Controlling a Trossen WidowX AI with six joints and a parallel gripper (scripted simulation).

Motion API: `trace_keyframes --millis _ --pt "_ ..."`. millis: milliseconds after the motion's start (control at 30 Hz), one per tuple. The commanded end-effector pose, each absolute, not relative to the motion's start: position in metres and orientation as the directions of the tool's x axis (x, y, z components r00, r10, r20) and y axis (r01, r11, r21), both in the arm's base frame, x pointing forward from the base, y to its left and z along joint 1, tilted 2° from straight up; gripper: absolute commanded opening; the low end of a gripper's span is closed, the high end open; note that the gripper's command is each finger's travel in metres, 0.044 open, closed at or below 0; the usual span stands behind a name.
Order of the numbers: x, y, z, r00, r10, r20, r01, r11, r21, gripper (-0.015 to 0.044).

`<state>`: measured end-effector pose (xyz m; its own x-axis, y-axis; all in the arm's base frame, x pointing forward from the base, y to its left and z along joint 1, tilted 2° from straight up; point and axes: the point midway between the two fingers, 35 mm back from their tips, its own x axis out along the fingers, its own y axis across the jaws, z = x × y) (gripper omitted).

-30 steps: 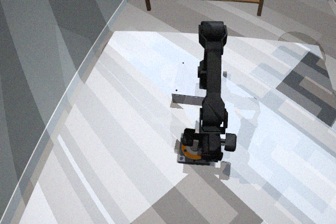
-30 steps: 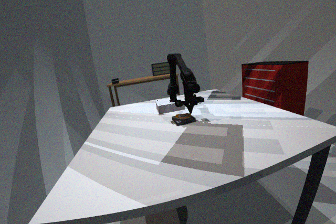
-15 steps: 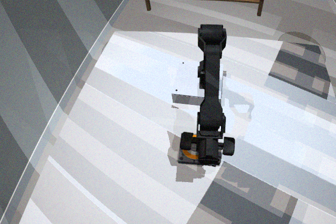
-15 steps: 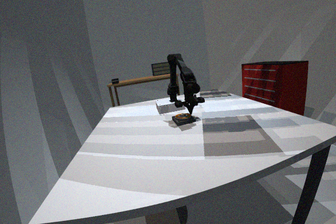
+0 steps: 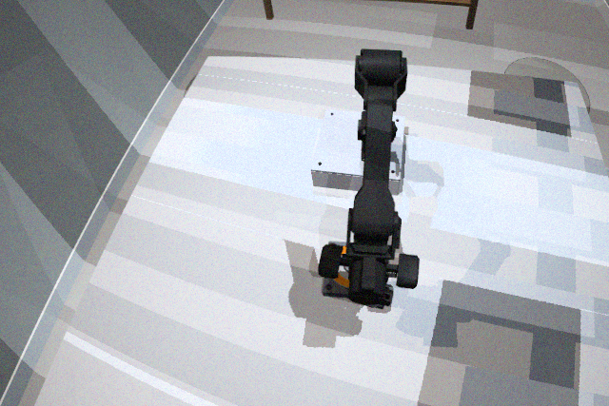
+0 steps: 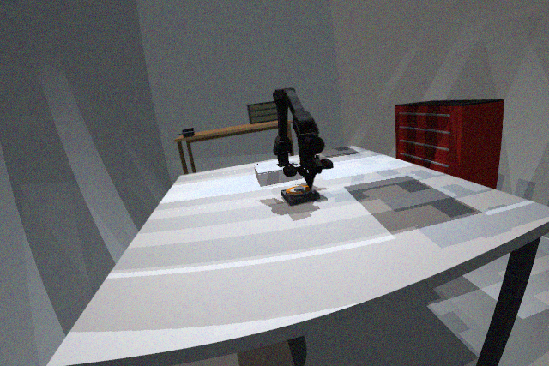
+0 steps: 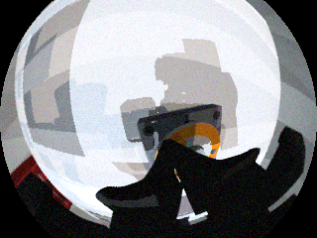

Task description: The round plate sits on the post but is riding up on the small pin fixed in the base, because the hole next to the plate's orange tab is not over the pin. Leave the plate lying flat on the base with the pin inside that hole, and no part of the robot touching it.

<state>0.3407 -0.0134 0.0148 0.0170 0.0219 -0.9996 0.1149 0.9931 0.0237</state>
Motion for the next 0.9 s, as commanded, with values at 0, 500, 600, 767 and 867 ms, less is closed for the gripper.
trace_keyframes --millis 0,500,600,767,867 --pt "0.344 -0.019 0.015 0.015 0.017 -1.000 0.114 0.993 0.018 0.0000" --pt "0.349 -0.032 0.015 0.015 0.015 -1.000 0.114 0.993 0.017 0.0000" --pt "0.349 -0.035 0.014 0.015 0.015 -1.000 0.114 0.993 0.017 0.0000" --pt "0.350 -0.036 0.017 0.016 0.015 -1.000 0.114 0.993 0.017 0.0000" --pt "0.350 -0.035 0.034 0.016 0.015 -1.000 0.114 0.993 0.017 0.0000"
